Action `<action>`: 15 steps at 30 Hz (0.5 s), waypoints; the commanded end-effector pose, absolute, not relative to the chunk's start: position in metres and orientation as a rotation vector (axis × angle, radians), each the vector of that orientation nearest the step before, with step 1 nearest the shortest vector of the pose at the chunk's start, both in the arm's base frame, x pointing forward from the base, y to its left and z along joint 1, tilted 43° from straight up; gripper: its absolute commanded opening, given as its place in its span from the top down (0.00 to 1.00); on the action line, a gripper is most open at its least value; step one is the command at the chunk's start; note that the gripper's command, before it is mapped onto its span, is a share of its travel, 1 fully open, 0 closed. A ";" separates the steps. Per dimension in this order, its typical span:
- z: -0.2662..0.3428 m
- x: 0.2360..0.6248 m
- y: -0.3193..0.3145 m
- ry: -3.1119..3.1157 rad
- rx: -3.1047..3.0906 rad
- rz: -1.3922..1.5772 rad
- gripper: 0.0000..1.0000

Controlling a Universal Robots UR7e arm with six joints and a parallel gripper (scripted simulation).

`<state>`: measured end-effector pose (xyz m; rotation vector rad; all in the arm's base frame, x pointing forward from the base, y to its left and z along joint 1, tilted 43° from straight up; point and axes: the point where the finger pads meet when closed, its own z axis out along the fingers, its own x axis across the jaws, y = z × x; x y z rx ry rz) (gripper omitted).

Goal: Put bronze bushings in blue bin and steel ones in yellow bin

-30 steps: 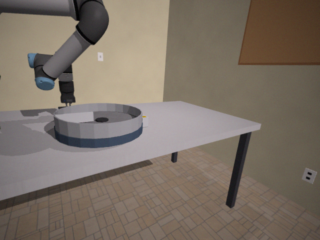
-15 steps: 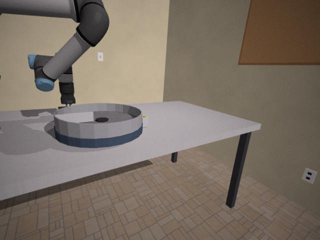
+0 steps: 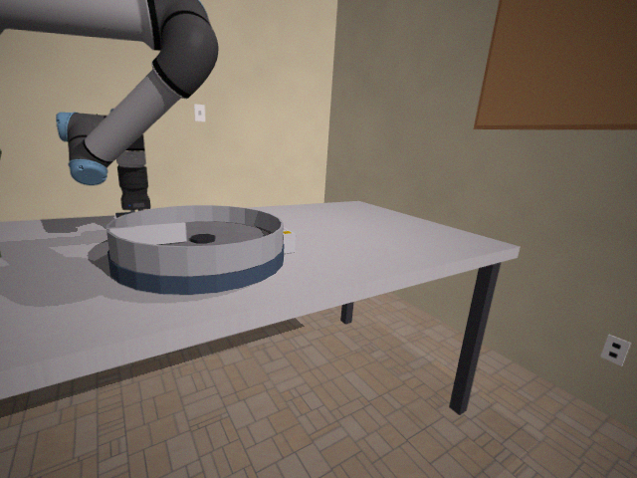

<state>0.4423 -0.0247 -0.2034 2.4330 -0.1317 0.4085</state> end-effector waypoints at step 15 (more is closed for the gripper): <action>-0.209 0.445 -0.029 -0.131 2.433 0.410 1.00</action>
